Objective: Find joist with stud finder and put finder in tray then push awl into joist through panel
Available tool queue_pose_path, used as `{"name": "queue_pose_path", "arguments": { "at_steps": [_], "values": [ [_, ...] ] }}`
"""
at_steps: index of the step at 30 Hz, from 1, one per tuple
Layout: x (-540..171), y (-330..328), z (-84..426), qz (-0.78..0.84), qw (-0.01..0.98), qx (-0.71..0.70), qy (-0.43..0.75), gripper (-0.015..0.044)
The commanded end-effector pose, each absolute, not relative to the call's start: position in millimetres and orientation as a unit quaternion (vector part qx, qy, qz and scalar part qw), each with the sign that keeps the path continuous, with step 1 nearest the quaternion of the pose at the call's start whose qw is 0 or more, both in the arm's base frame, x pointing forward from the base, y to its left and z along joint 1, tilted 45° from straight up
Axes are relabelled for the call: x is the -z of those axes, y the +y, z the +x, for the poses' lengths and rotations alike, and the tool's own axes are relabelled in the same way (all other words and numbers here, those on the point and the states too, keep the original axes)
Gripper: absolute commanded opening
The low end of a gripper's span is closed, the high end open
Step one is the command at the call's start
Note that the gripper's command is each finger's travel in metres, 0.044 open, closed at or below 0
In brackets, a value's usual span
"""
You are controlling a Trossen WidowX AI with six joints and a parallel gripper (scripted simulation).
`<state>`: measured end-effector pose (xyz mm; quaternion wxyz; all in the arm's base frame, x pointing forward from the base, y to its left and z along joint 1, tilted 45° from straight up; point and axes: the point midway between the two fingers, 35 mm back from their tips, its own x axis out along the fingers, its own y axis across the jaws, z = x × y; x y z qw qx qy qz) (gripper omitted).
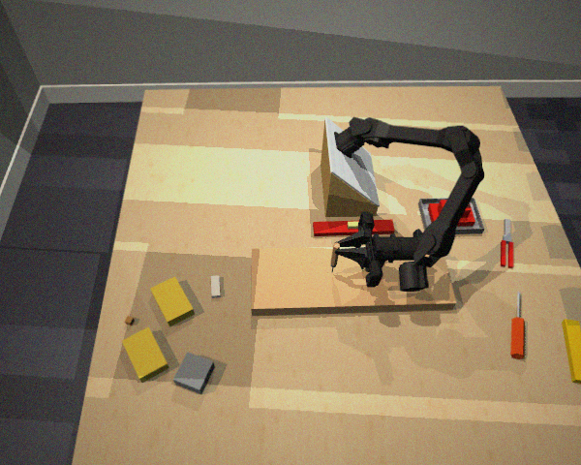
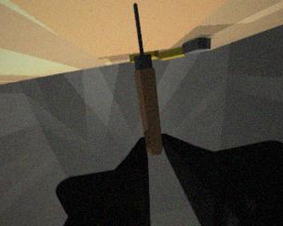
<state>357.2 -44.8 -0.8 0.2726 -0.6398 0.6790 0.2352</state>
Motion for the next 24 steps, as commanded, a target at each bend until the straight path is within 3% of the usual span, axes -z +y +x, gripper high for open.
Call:
{"name": "queue_pose_path", "arguments": {
  "at_steps": [1, 24],
  "values": [
    [6.3, -39.2, 358.0, -0.639, 0.273, -0.236, 0.679, 0.0],
    [17.0, -28.5, 358.4, -0.639, 0.273, -0.236, 0.679, 0.0]
  ]
}}
